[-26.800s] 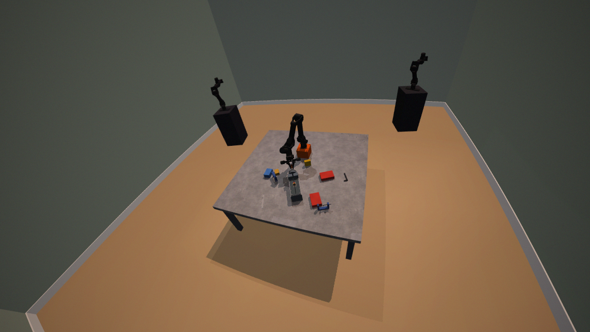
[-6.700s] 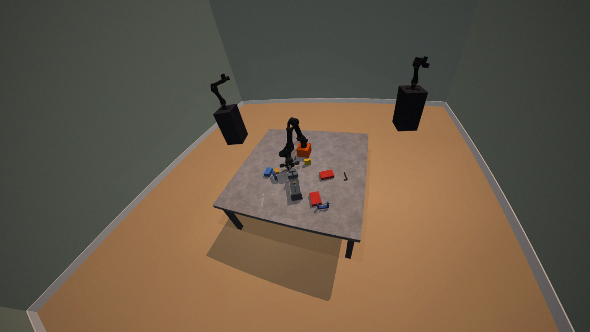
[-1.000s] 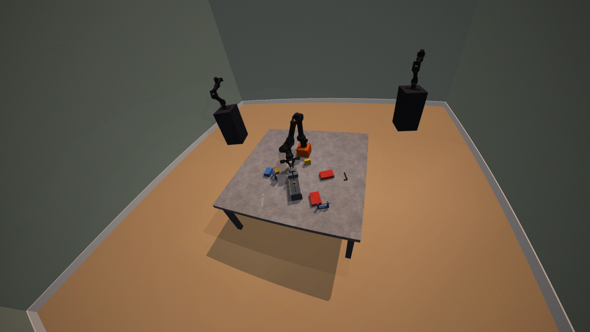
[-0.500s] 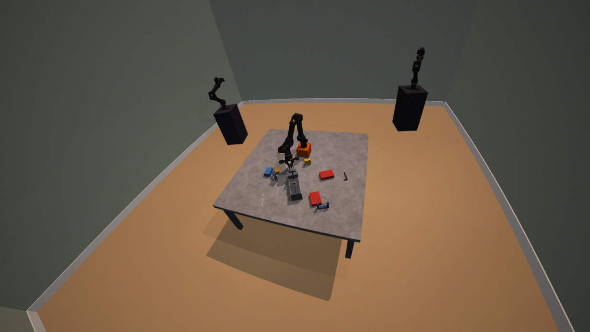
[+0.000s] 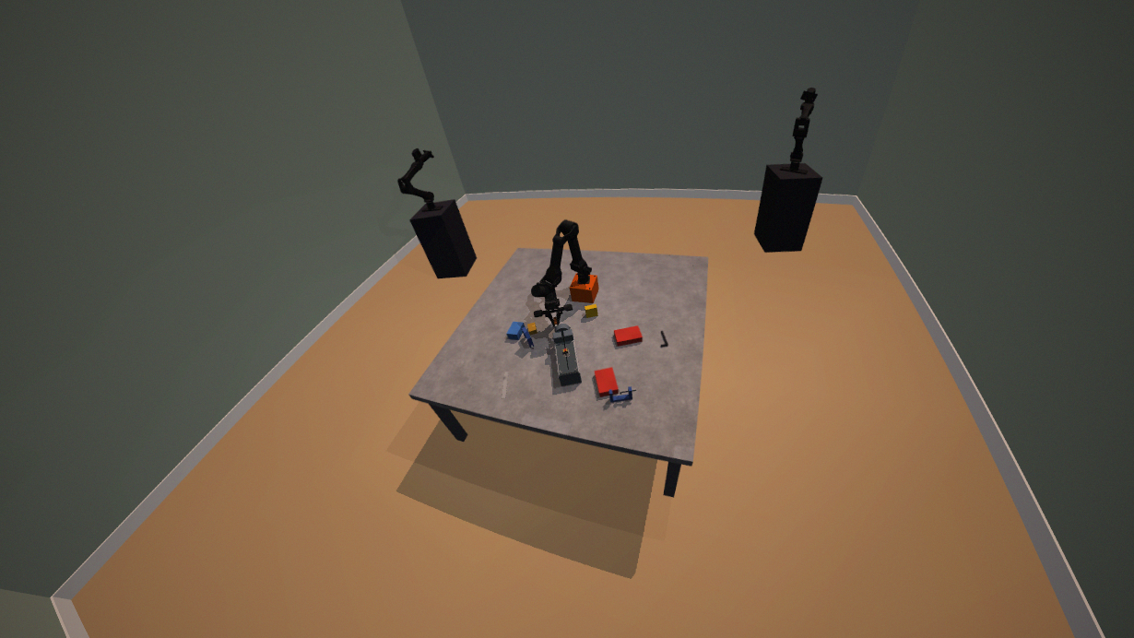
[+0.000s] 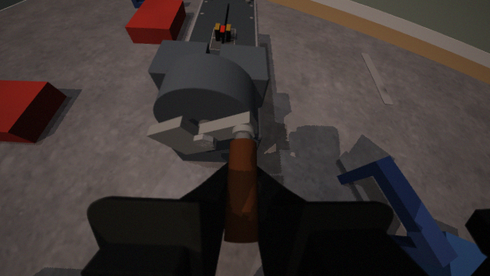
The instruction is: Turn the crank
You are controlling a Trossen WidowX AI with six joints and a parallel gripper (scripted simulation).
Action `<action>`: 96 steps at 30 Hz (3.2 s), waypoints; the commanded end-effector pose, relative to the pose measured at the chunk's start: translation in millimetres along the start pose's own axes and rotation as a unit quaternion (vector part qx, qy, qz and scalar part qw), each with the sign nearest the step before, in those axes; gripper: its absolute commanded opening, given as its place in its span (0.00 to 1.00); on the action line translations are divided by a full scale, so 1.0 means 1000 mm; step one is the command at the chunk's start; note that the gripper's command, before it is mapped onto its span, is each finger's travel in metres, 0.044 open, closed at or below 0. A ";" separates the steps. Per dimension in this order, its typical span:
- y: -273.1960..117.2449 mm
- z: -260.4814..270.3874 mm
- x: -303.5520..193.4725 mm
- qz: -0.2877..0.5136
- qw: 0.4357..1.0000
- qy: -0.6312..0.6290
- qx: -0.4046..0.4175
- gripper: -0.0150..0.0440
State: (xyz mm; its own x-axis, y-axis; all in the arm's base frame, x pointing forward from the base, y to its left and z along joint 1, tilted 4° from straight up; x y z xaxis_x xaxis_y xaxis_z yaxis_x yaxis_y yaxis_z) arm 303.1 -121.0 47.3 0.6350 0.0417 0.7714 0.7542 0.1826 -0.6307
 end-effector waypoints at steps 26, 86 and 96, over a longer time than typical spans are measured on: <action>0.030 0.008 -0.031 0.003 1.000 -0.001 -0.004 0.25; 0.032 0.032 -0.037 0.004 1.000 0.000 -0.003 0.25; 0.031 0.037 -0.036 0.004 1.000 0.000 -0.003 0.25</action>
State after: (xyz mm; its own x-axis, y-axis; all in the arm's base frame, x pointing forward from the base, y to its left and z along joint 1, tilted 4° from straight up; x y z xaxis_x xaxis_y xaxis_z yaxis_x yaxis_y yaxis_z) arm 299.9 -88.1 2.7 0.6416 0.0424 0.7659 0.7535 0.1522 -0.6396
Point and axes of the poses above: the point midway between the two fingers, 35 mm back from their tips, its own y axis out along the fingers, its own z axis across the jaws, x = y × z, the point moved 3 cm from there along -y, back along the fingers, and after that the axes turned 6 degrees about y, right-handed, at the moved point
